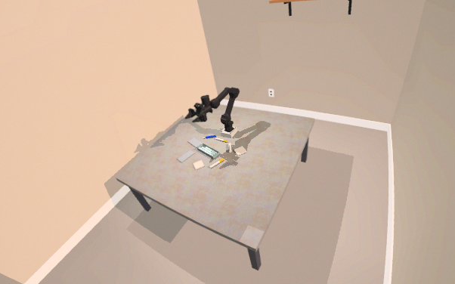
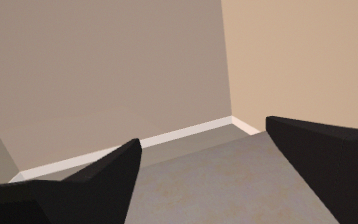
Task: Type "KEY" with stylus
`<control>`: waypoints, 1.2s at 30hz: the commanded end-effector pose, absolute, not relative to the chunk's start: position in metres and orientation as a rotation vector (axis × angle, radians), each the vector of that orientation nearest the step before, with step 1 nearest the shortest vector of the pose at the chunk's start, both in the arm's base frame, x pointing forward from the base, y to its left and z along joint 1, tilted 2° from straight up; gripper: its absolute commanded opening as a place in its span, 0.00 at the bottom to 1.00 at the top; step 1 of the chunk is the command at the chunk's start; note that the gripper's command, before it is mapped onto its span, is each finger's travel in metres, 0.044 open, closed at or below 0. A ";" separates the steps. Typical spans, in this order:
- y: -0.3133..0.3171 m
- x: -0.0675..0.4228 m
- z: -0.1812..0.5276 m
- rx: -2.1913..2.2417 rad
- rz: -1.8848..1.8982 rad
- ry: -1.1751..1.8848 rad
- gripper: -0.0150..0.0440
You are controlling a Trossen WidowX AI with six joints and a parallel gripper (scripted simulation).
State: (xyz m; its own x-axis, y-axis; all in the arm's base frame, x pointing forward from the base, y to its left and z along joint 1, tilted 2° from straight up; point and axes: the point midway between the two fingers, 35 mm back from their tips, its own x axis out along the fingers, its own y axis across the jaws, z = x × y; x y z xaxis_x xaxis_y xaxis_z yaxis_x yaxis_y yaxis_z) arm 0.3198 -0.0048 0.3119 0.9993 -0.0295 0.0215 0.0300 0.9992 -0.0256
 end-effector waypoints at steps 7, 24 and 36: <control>0.022 0.353 0.230 0.044 0.034 0.390 0.69; 0.083 0.292 0.038 0.012 -0.038 1.547 0.25; 0.083 0.292 0.038 0.012 -0.038 1.547 0.25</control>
State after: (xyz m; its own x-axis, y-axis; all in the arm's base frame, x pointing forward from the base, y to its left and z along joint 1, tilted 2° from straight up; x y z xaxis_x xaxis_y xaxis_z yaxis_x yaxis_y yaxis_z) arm 0.2924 0.0811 0.0378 0.0332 -0.0182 -0.9993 0.0263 0.9995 -0.0173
